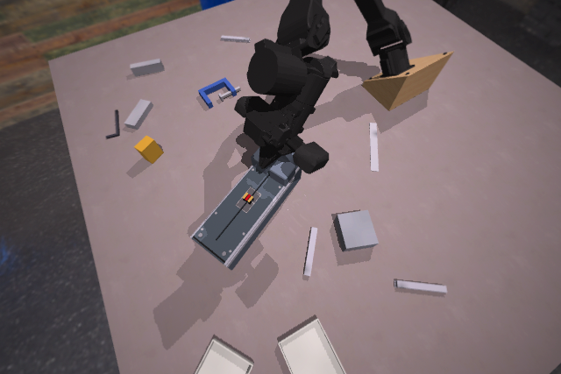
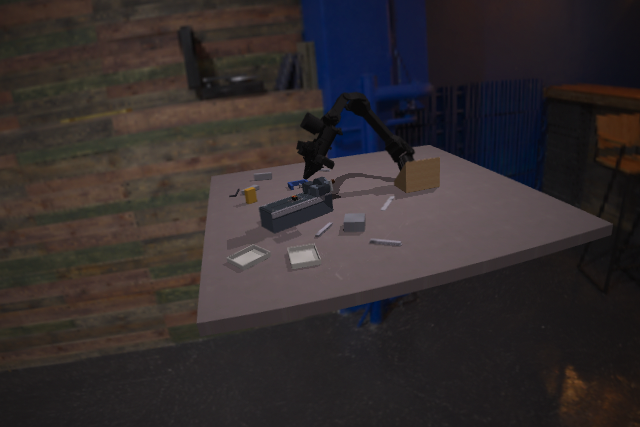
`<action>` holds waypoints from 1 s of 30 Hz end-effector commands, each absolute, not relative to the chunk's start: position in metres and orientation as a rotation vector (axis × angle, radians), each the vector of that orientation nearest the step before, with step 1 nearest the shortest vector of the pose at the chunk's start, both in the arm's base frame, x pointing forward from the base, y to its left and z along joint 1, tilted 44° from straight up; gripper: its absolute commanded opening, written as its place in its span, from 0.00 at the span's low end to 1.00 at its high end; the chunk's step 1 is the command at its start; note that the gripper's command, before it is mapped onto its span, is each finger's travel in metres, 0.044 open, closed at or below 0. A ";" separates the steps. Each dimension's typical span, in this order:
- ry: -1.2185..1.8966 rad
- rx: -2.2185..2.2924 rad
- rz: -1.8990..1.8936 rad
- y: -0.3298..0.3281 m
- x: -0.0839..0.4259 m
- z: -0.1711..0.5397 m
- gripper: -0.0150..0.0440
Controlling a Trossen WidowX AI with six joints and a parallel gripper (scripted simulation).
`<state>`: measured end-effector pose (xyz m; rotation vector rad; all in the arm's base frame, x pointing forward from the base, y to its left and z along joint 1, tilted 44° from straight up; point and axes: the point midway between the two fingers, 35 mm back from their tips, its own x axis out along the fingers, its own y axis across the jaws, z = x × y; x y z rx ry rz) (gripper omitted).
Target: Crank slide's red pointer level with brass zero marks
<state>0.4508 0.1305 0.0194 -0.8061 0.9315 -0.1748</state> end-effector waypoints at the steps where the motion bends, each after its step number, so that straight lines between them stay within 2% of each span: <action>1: 0.932 -0.806 -0.176 0.130 0.451 0.019 0.25; 14: 0.932 -0.806 -0.175 0.131 0.451 0.019 0.25; 30: 0.932 -0.806 -0.175 0.131 0.451 0.019 0.97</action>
